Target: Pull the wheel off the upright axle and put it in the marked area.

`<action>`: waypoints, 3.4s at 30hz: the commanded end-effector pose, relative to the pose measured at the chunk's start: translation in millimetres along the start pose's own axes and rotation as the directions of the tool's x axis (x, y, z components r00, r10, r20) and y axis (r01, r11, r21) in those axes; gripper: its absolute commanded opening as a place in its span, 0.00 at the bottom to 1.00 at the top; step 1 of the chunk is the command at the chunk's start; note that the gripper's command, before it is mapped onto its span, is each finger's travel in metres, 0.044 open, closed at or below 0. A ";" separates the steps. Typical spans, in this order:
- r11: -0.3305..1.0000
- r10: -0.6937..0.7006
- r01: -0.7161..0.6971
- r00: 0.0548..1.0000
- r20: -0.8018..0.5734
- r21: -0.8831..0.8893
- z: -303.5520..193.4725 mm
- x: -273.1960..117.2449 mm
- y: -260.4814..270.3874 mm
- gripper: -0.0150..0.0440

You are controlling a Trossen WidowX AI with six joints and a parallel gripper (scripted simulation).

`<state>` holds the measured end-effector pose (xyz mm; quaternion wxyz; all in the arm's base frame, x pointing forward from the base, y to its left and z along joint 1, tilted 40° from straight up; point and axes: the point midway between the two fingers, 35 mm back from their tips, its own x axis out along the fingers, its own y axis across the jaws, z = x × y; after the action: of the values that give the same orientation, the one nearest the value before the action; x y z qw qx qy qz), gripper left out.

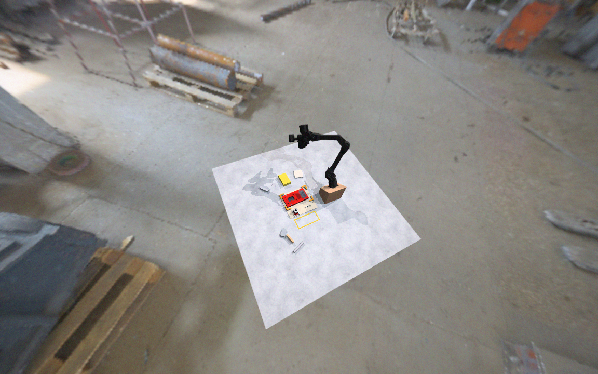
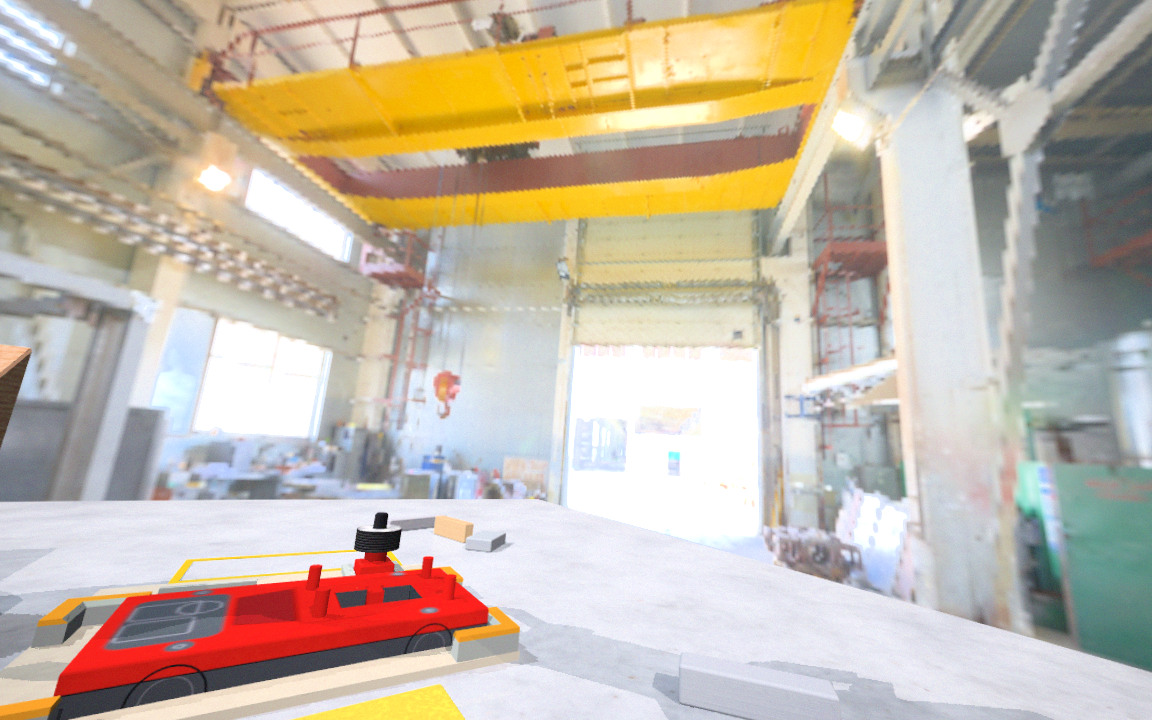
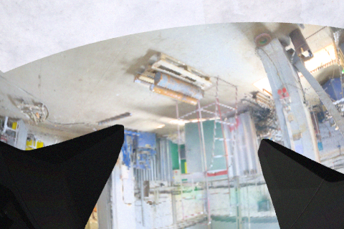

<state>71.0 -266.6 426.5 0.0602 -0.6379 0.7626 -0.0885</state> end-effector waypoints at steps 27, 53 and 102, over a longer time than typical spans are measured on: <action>0.598 -0.244 -0.219 0.867 0.435 0.771 152.9 -28.1 -146.1 0.76; -0.166 -0.173 -0.754 0.657 0.734 0.636 308.7 -138.0 -207.9 0.76; -0.978 0.169 0.010 0.622 0.765 0.209 471.3 -305.4 -147.2 0.76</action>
<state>359.0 -14.5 -10.9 0.5796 0.3262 0.2729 -0.6951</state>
